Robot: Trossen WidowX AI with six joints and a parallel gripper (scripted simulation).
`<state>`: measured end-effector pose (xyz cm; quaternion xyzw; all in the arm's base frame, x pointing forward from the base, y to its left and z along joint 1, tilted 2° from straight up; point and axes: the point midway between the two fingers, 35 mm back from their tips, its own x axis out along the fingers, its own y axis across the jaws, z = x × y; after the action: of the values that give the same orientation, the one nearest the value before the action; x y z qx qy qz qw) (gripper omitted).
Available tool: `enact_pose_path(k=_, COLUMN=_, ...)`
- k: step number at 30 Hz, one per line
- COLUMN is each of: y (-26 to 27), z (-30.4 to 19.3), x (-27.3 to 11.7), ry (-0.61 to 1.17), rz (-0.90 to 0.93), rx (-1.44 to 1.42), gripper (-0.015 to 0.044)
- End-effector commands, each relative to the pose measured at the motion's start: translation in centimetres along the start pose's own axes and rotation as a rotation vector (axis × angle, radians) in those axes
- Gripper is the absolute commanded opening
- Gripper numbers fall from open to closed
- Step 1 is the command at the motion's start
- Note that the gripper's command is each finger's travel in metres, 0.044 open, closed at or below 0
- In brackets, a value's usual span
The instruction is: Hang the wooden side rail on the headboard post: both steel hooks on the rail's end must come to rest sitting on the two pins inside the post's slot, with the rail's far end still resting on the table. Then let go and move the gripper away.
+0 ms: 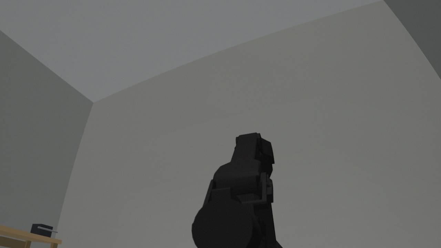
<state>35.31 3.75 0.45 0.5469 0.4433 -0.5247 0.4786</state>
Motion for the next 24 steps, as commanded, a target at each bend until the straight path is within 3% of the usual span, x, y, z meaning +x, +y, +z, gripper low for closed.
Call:
enact_pose_path(k=1, y=0.37, z=-0.16, x=-0.5, ry=0.005, rz=0.016, rx=0.009, gripper=0.0)
enact_pose_path(k=24, y=0.27, z=-0.42, x=-0.63, ry=0.005, rz=0.016, rx=0.009, gripper=0.0)
